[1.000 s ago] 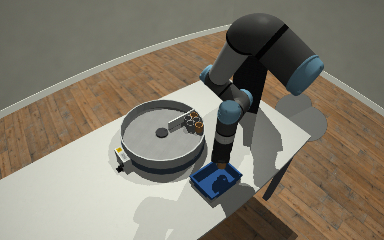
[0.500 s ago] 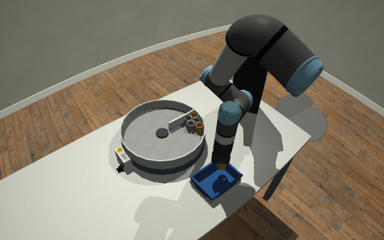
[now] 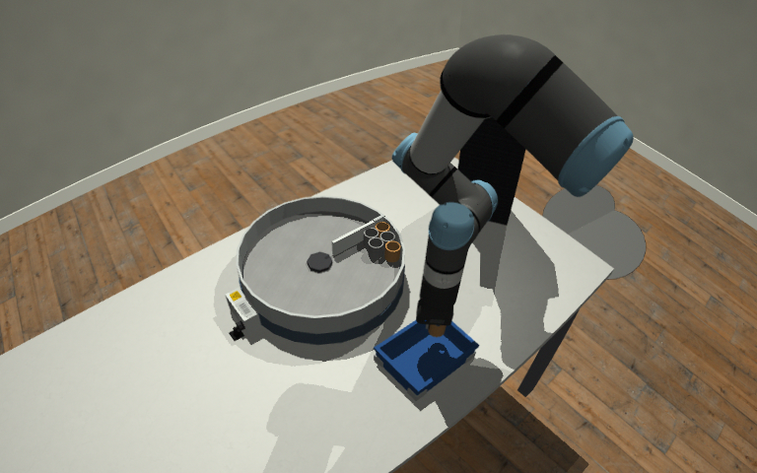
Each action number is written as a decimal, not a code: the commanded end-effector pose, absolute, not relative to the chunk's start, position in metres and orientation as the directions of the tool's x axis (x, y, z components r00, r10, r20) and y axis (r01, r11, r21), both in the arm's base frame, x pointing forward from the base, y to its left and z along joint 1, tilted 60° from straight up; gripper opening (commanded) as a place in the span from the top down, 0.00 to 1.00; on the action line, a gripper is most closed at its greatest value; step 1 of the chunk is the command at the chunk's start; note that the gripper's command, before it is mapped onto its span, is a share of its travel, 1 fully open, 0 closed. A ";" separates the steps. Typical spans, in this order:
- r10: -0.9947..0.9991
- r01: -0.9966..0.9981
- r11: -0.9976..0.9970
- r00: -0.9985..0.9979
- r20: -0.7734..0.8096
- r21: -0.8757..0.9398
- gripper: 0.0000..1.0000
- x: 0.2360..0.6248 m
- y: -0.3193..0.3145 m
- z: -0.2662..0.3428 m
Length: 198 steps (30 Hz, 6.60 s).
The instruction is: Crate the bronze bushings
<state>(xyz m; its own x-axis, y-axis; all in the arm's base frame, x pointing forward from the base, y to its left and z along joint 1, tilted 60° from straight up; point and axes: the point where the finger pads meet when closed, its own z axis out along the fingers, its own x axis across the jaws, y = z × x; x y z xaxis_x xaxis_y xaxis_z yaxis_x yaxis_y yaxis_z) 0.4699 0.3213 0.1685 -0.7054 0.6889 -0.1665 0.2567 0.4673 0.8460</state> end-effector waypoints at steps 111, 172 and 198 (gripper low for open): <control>0.689 0.256 0.467 -0.705 -0.167 0.846 0.53 0.500 0.346 0.146; 0.689 0.256 0.467 -0.705 -0.167 0.846 0.53 0.500 0.346 0.146; 0.689 0.256 0.467 -0.705 -0.167 0.846 0.53 0.496 0.343 0.149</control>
